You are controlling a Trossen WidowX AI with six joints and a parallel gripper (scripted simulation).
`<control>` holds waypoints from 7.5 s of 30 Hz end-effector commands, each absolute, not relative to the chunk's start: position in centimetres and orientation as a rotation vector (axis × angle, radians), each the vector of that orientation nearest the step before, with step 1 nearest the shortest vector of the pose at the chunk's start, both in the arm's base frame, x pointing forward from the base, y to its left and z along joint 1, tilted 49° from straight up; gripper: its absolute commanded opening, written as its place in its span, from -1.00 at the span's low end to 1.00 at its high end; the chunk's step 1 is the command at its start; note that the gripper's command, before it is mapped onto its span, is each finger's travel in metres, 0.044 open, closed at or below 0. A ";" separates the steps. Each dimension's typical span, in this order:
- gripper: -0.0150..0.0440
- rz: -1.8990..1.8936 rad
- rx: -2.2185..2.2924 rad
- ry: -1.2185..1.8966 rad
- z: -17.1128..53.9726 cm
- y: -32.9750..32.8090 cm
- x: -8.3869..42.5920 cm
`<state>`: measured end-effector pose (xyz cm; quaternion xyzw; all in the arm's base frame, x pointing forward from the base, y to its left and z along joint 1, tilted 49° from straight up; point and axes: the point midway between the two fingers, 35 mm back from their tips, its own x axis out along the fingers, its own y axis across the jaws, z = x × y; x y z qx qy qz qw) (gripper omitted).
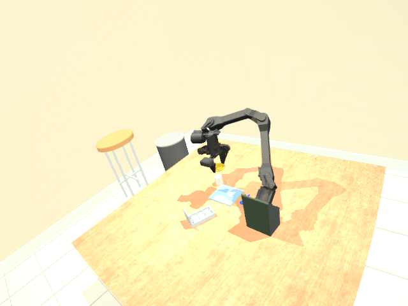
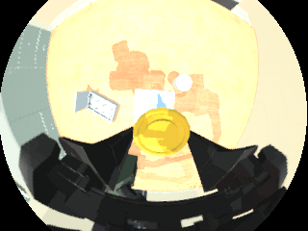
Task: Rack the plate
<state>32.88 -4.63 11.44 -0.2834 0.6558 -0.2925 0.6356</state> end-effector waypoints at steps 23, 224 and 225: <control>-0.49 -0.954 -0.323 1.309 3.5 5.1 28.3; 0.86 1.020 -0.818 0.632 -9.9 -4.2 28.6; 0.86 1.020 -0.818 0.633 -9.7 -4.0 28.7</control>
